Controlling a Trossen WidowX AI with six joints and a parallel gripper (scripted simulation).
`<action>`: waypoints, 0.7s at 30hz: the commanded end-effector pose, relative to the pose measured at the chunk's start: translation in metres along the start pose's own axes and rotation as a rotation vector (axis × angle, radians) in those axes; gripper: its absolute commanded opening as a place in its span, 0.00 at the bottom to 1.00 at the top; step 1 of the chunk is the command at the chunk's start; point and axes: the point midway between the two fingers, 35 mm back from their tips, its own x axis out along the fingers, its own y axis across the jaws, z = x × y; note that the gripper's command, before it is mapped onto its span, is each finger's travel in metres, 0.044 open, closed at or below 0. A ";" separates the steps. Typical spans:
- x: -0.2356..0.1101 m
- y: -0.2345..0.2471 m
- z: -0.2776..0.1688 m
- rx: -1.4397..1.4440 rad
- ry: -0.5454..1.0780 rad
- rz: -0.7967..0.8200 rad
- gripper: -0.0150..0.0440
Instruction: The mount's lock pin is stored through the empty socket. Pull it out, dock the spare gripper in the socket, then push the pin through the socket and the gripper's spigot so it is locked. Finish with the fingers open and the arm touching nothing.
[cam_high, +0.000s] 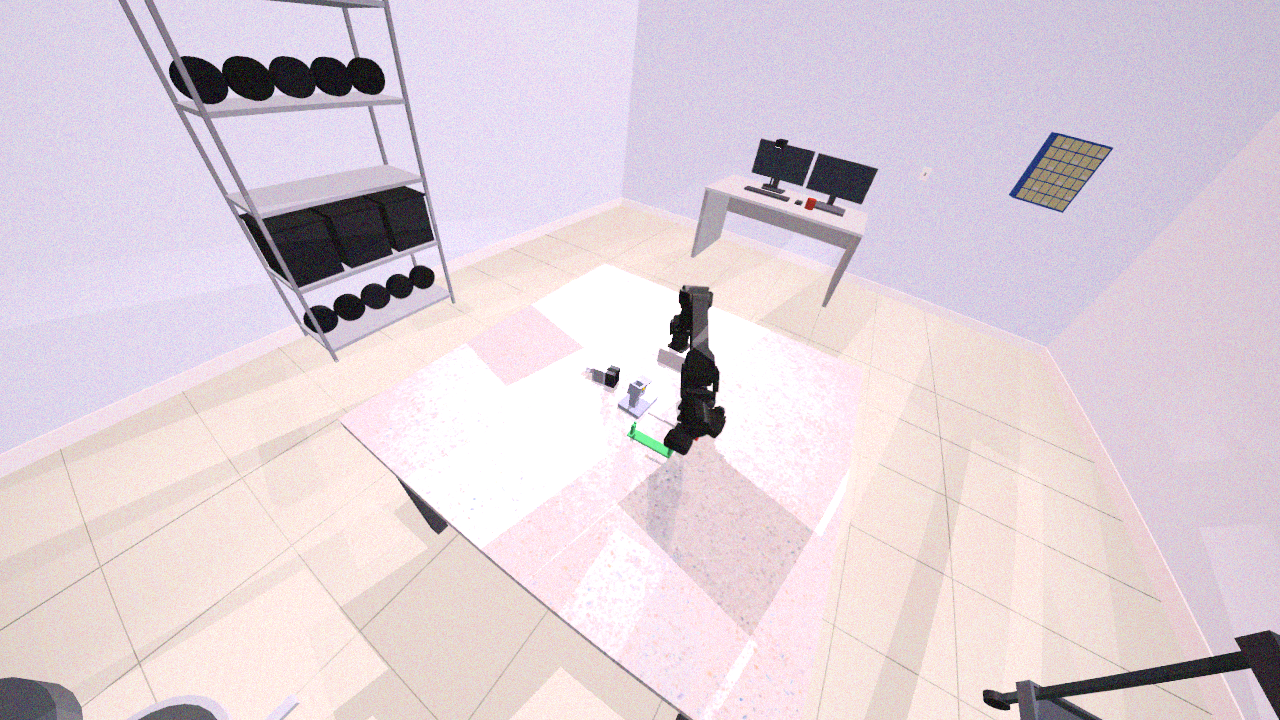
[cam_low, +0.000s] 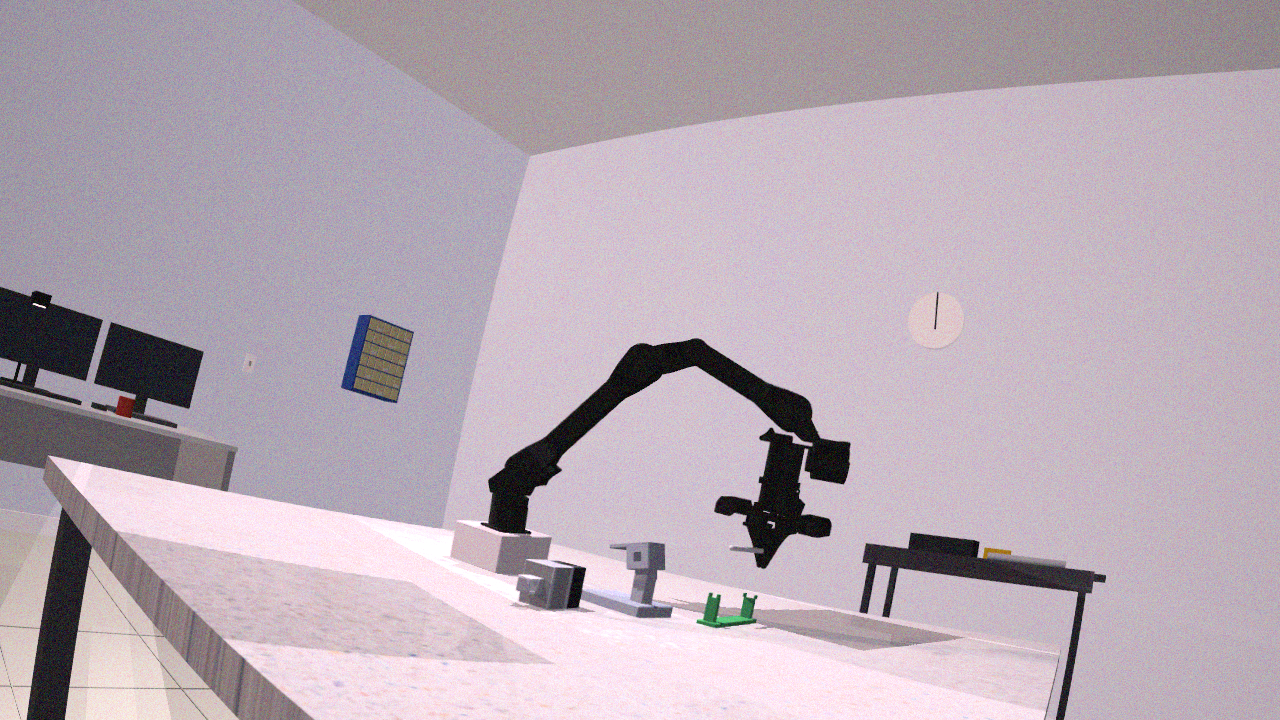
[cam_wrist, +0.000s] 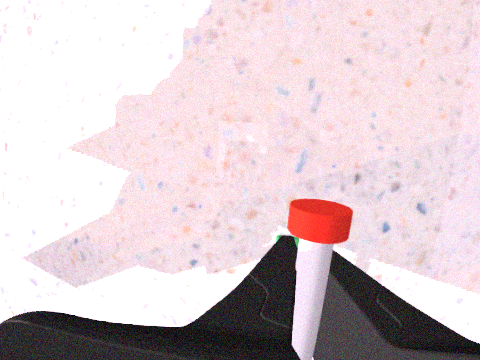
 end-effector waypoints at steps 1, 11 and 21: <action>0.000 -0.003 0.002 -0.009 -0.001 -0.003 0.25; 0.015 -0.006 0.001 -0.010 0.001 0.002 0.25; 0.029 -0.007 -0.001 -0.010 0.000 0.000 0.25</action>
